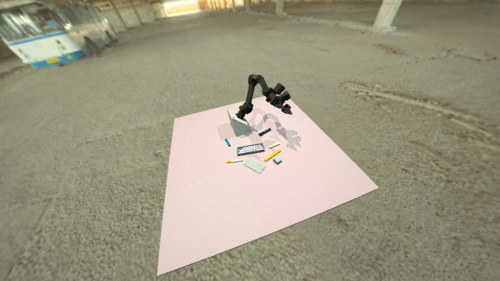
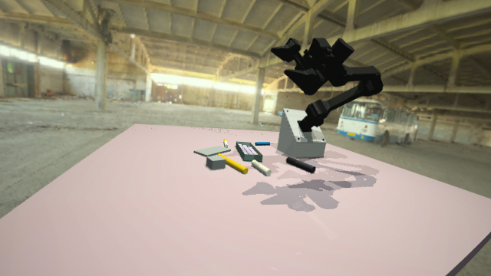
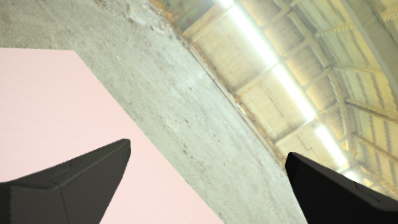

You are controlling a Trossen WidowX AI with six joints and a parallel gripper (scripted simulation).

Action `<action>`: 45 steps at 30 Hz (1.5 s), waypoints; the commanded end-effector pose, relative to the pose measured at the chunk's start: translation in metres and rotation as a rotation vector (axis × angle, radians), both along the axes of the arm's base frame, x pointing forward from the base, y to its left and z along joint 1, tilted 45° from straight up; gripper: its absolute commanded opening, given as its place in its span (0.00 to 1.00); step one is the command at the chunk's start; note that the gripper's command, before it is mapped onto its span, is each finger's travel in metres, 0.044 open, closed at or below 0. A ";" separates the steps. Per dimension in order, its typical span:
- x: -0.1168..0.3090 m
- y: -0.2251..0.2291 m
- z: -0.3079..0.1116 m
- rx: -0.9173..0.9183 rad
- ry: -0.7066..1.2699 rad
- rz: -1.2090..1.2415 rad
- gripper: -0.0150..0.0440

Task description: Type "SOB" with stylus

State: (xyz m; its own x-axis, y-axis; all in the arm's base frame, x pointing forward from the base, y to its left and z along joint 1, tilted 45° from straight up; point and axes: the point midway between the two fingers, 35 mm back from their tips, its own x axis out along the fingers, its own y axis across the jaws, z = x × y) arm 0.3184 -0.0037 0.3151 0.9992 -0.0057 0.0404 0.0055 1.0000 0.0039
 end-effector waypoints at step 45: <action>-0.013 0.055 -0.316 0.851 1.533 0.418 0.25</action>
